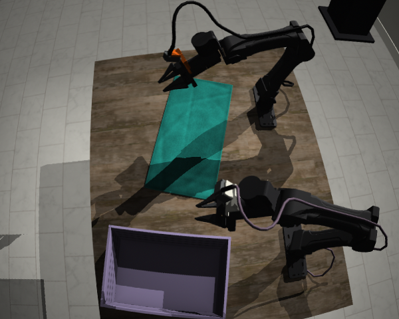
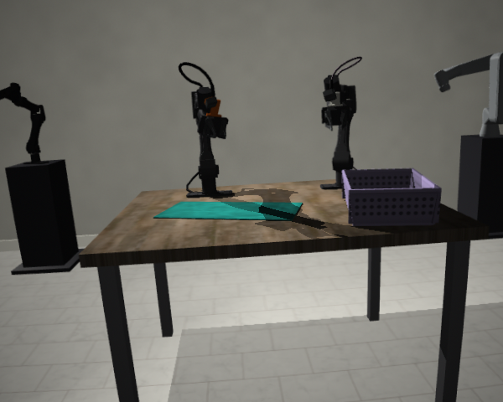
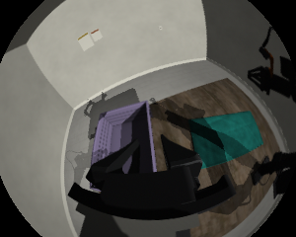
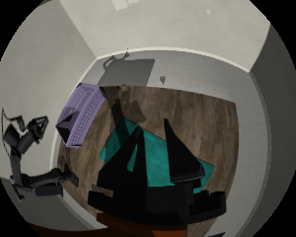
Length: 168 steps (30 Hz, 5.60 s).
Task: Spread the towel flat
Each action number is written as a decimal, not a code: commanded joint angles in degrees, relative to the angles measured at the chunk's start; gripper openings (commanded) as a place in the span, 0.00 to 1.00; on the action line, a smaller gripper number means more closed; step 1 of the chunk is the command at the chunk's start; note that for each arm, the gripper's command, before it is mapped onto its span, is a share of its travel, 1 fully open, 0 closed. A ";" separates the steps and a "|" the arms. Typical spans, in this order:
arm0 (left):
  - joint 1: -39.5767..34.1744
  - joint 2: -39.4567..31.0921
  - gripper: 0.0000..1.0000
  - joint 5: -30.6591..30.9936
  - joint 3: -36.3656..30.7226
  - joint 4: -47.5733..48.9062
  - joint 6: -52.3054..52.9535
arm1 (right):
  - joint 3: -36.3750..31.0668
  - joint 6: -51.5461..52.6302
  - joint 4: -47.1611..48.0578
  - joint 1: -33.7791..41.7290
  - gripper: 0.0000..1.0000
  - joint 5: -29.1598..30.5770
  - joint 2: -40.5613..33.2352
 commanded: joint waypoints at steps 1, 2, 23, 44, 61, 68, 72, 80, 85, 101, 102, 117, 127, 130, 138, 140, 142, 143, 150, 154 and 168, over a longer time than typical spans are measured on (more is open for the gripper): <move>-2.73 3.33 0.34 -1.62 2.68 -8.49 -3.77 | 3.52 -4.89 -4.45 1.88 0.34 -3.07 3.75; -3.49 4.53 0.34 -1.58 3.25 -9.82 -4.54 | 4.35 -5.80 -5.34 2.38 0.34 -3.48 5.15; -12.50 34.78 0.34 10.18 17.07 -27.80 -14.18 | 33.51 -23.13 -29.22 11.87 0.34 -7.82 39.74; -17.48 44.17 0.34 11.06 15.49 -19.18 -19.26 | 82.50 -31.61 -57.74 18.83 0.34 -6.76 78.12; -17.63 43.95 0.34 11.37 14.35 -19.87 -18.85 | 90.91 -32.05 -63.34 18.43 0.34 -6.99 82.37; -18.16 43.32 0.34 11.17 12.14 -18.41 -19.35 | 88.32 -31.25 -61.94 19.22 0.34 -6.03 80.48; -18.16 45.16 0.34 11.16 10.82 -16.69 -19.15 | 85.22 -31.26 -59.58 19.07 0.34 -6.53 79.81; -17.84 46.71 0.34 11.20 10.74 -11.68 -18.77 | 79.70 -32.56 -54.27 17.44 0.34 -7.41 79.59; -17.83 47.70 0.34 11.20 7.37 -9.75 -18.76 | 76.80 -31.38 -51.75 18.84 0.34 -7.34 79.16; -18.78 48.61 0.34 11.77 6.88 -9.14 -19.68 | 74.58 -31.14 -49.99 19.18 0.34 -6.86 80.56; -18.78 48.61 0.34 11.77 6.88 -9.14 -19.68 | 74.58 -31.14 -49.99 19.18 0.34 -6.86 80.56; -19.88 49.43 0.02 10.98 9.47 -9.35 -20.92 | 73.52 -30.87 -51.52 19.71 0.05 -4.89 79.56; -18.77 47.52 0.00 9.86 8.30 -11.85 -19.72 | 72.53 -32.02 -49.89 18.31 0.00 -4.37 77.18; -18.79 48.20 0.00 9.85 8.29 -11.90 -20.00 | 72.20 -32.02 -49.71 18.38 0.00 -4.39 78.52; -18.55 43.94 0.00 9.04 13.72 -18.37 -19.62 | 76.43 -32.89 -54.36 17.58 0.00 -3.54 75.11; -18.54 45.98 0.00 9.06 13.92 -18.63 -19.60 | 76.70 -32.93 -54.57 17.66 0.00 -3.54 75.21; -18.57 46.02 0.00 9.07 11.81 -19.01 -19.64 | 77.04 -32.97 -54.80 18.15 0.00 -4.03 76.44; -18.57 46.03 0.00 9.06 11.78 -18.98 -19.64 | 77.14 -32.97 -54.86 18.17 0.00 -4.06 76.57; -18.55 44.07 0.00 9.26 12.73 -18.69 -19.66 | 77.25 -32.98 -54.94 18.09 0.00 -4.06 76.61; -18.55 44.72 0.00 9.27 12.74 -18.72 -19.65 | 77.26 -32.98 -54.75 18.09 0.00 -4.06 76.61; -18.13 44.29 0.00 9.00 15.14 -18.94 -18.74 | 74.73 -31.46 -55.79 17.26 0.00 -3.99 73.48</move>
